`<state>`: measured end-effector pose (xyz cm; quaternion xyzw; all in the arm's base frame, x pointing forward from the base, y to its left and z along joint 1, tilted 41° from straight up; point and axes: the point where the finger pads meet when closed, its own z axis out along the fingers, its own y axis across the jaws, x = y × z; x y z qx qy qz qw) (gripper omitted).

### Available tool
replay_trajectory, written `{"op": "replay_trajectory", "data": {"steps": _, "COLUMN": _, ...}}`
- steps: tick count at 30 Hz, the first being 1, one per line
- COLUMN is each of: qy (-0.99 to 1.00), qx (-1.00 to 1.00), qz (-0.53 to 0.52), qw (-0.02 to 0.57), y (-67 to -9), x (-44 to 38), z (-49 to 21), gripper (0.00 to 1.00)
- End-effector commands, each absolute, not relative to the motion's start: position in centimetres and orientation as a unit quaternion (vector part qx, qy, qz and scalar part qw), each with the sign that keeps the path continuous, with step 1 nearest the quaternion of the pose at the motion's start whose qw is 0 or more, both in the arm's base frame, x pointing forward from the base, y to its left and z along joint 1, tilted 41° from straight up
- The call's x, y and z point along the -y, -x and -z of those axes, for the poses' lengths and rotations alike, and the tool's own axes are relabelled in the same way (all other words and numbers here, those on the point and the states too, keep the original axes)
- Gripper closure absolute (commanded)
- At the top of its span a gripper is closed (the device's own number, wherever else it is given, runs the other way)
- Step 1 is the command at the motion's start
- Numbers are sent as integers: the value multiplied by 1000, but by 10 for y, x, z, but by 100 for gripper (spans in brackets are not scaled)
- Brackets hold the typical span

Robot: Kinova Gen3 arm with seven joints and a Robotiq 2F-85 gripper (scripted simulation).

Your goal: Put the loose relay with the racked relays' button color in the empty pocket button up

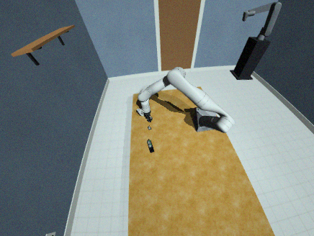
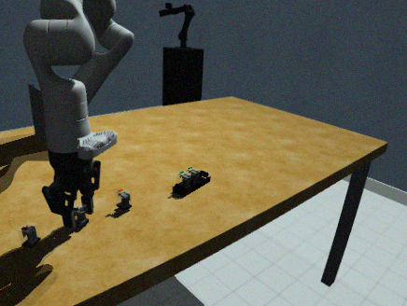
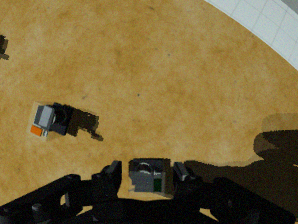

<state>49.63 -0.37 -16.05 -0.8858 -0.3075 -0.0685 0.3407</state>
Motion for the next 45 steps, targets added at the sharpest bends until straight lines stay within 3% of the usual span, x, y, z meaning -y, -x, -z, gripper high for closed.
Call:
{"op": "replay_trajectory", "data": {"steps": 1, "qy": 886, "qx": 307, "qz": 69, "qw": 340, "y": -497, "x": 5, "z": 160, "gripper": 47}}
{"op": "replay_trajectory", "data": {"steps": 21, "qy": 886, "qx": 307, "qz": 69, "qw": 340, "y": -497, "x": 5, "z": 160, "gripper": 47}}
{"op": "replay_trajectory", "data": {"steps": 22, "qy": 886, "qx": 307, "qz": 69, "qw": 340, "y": -497, "x": 5, "z": 160, "gripper": 100}}
{"op": "replay_trajectory", "data": {"steps": 45, "qy": 886, "qx": 307, "qz": 69, "qw": 340, "y": -497, "x": 5, "z": 160, "gripper": 100}}
